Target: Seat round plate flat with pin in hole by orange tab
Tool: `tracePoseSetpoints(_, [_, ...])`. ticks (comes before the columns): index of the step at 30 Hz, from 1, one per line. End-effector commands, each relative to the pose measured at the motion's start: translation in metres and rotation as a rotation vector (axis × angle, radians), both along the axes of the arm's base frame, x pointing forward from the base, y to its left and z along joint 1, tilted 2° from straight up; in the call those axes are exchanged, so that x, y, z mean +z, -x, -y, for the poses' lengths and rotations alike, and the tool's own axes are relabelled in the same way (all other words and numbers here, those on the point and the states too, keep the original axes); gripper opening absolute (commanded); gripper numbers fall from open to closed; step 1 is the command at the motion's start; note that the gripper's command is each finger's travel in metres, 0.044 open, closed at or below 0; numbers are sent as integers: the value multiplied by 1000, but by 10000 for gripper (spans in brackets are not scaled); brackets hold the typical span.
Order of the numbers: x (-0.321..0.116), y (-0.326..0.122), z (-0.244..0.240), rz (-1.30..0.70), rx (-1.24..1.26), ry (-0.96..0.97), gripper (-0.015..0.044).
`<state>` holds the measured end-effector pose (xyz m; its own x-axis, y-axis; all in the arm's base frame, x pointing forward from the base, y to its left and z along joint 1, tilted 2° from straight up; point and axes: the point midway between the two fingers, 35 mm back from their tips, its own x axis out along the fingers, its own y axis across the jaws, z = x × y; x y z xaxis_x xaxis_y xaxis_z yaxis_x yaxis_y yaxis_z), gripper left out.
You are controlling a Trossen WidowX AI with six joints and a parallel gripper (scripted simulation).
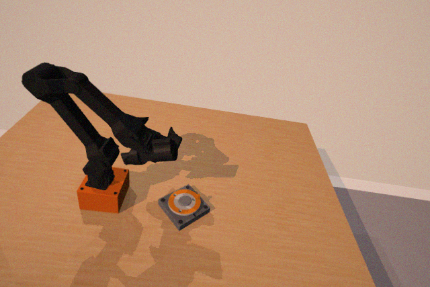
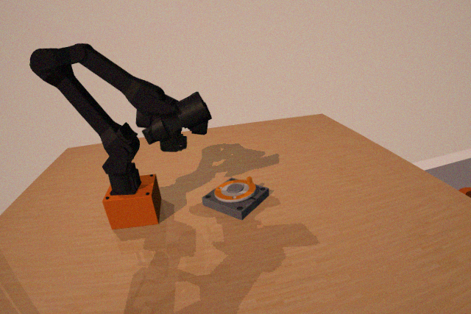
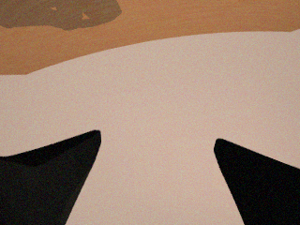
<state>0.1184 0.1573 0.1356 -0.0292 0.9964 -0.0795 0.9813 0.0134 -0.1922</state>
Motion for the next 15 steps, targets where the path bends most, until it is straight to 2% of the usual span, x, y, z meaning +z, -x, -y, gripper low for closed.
tracePoseSetpoints(1, [-1,-2,0,14,-1,10,374])
tracePoseSetpoints(3, [-6,-14,-1,123,-4,94,321])
tracePoseSetpoints(8, [-29,-59,6,540,102,429,190])
tracePoseSetpoints(10, [-33,-65,8,596,132,474,137])
tracePoseSetpoints(15, [-55,-107,28,975,454,766,6])
